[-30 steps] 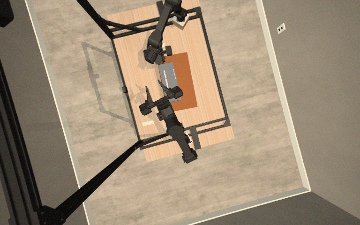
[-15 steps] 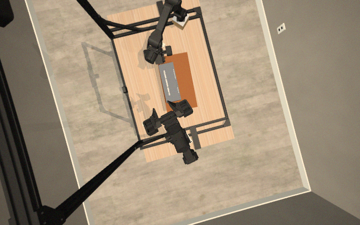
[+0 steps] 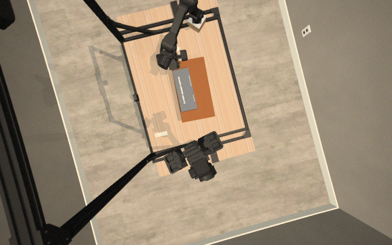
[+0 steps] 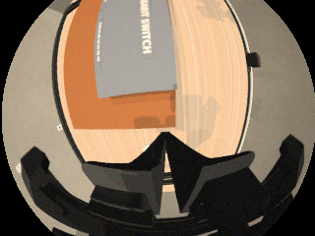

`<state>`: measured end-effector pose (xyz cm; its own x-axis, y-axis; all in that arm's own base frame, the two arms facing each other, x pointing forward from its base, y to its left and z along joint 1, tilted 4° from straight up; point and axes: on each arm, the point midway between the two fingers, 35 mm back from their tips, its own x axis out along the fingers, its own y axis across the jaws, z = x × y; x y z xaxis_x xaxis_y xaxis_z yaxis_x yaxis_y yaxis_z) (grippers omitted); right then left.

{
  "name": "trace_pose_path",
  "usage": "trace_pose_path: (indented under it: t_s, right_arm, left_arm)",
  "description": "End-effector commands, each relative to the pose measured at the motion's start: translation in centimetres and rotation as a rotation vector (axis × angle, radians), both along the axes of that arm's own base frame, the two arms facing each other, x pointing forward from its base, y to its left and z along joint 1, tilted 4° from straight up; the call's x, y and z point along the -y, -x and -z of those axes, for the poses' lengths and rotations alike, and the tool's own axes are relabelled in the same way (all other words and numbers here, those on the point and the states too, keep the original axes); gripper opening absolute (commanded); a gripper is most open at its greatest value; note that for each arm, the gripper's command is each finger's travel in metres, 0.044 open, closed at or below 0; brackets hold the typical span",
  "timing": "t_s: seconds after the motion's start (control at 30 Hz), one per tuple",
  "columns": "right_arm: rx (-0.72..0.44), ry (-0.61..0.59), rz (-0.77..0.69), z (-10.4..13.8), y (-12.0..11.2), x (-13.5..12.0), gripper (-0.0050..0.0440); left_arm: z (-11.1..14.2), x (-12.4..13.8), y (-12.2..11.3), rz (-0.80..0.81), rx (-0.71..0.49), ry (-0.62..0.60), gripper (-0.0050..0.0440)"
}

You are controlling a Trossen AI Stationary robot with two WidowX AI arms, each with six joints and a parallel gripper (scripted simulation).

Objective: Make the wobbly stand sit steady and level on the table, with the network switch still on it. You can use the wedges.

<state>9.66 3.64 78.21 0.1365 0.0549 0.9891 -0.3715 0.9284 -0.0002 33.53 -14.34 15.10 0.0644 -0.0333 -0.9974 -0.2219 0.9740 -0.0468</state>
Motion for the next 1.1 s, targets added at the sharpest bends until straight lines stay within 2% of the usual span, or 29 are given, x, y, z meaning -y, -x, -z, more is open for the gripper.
trace_pose_path:
  t_s: [0.0,0.17,0.5,0.7,1.07]
  right_arm:
    - [0.103,-0.040,0.012,-1.5,3.1,1.2,0.0245]
    - [0.096,-0.035,0.007,-1.0,3.2,1.2,0.0245]
    - [0.268,-0.103,0.029,-2.1,7.8,3.0,0.0245]
    - [0.268,-0.103,0.029,-2.1,7.8,3.0,0.0245]
    - [0.216,-0.197,-0.729,-2.1,8.8,1.9,0.0245]
  left_arm:
    - [0.0,0.0,0.0,0.000,0.000,0.000,0.0000]
    - [0.0,0.0,0.0,0.000,0.000,0.000,0.0000]
    - [0.0,0.0,0.0,0.000,0.000,0.000,0.0000]
    - [0.0,0.0,0.0,0.000,0.000,0.000,0.0000]
    - [0.0,0.0,0.0,0.000,0.000,0.000,0.0000]
